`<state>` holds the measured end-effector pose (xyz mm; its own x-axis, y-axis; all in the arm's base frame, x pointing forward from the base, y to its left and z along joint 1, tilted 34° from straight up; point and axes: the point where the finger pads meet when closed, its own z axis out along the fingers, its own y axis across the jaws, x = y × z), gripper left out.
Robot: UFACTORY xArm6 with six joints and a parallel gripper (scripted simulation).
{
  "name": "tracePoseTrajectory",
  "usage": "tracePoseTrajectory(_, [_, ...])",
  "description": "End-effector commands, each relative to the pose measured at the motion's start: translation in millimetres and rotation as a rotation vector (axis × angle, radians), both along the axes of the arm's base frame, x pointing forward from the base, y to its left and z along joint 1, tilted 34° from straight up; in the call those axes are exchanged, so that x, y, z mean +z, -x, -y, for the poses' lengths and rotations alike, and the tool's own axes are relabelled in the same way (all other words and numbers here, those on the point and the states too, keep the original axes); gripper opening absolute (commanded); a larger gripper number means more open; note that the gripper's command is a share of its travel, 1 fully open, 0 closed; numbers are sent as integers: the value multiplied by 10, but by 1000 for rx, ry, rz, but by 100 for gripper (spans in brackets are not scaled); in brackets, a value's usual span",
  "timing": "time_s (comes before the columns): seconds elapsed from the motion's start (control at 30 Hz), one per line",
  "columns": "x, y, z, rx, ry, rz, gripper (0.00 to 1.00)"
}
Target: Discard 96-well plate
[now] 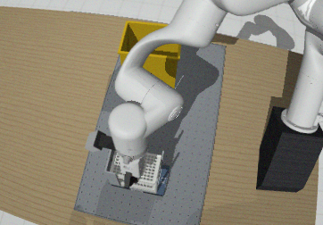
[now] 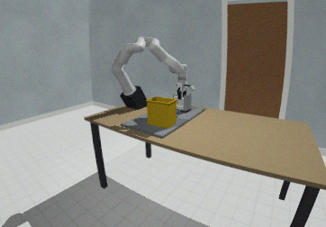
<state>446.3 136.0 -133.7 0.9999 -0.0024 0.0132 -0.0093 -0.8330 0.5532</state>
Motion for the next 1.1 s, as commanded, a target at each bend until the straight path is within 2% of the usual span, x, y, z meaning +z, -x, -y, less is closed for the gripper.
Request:
tracePoseTrajectory(0.0, [72,-17,-56,2,-3,4,0])
tracePoseTrajectory(1.07, [461,-11,-314,2,-3,4,0])
